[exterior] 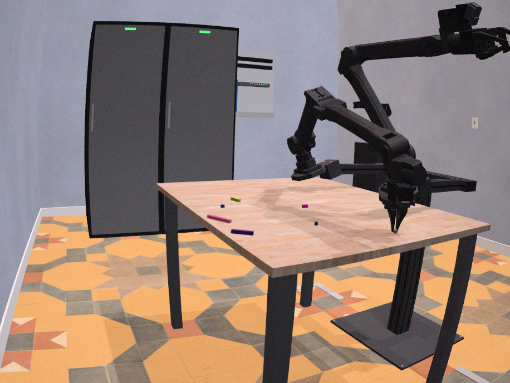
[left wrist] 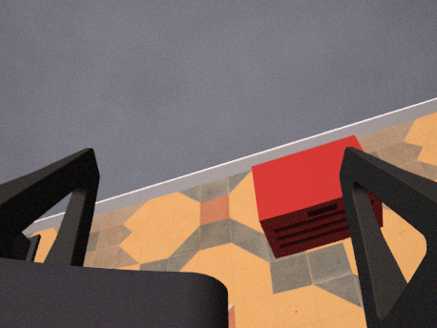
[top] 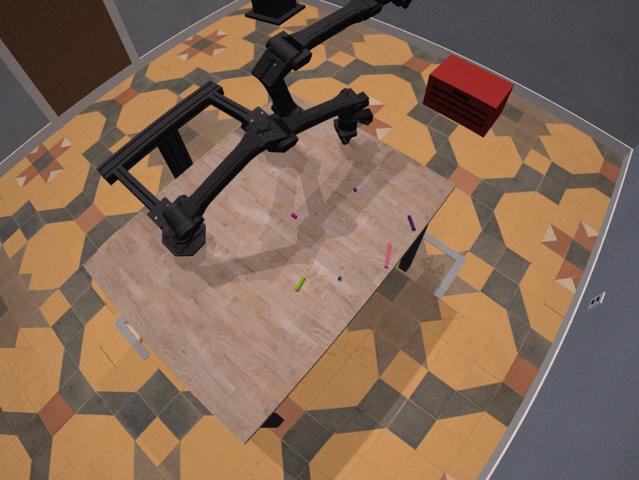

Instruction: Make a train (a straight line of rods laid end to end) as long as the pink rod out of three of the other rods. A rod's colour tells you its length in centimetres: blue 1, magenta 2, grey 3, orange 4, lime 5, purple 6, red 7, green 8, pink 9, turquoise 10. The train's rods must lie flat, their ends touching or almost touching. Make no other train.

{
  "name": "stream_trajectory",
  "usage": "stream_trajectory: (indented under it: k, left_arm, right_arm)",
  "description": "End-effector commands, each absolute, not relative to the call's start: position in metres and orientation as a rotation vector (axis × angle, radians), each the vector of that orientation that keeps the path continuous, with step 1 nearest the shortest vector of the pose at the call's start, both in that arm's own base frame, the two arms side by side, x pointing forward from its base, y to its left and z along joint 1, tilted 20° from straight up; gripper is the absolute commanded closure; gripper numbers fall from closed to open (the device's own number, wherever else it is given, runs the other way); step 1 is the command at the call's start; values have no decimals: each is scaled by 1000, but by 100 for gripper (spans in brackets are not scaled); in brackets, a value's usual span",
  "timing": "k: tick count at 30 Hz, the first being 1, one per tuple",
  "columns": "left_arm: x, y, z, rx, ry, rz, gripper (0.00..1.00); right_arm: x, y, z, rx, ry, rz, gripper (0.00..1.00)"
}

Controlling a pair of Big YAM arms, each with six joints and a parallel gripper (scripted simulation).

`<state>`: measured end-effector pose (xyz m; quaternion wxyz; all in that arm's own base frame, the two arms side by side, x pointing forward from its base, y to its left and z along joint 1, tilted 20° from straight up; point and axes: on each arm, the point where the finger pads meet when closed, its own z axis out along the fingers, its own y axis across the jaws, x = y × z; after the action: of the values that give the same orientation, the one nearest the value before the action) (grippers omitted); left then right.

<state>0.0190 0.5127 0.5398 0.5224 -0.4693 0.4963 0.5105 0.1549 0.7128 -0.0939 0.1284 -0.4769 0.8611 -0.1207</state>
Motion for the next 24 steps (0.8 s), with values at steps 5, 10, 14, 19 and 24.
stream_trajectory:
  k: [5,10,14,19,24]
  left_arm:
    - [12,506,550,-1121,1146,1237,0]
    - [12,506,550,-1121,1146,1237,0]
    - [12,506,550,-1121,1146,1237,0]
    - [12,506,550,-1121,1146,1237,0]
    - [12,506,550,-1121,1146,1237,0]
  right_arm:
    - [143,735,-47,-1389,2464,-271,96]
    - [135,740,-26,-1367,2468,-248,96]
    - [128,741,-7,-1366,2470,-247,96]
    - [117,740,14,-1373,2474,-260,96]
    - [124,736,24,-1354,2495,-281,96]
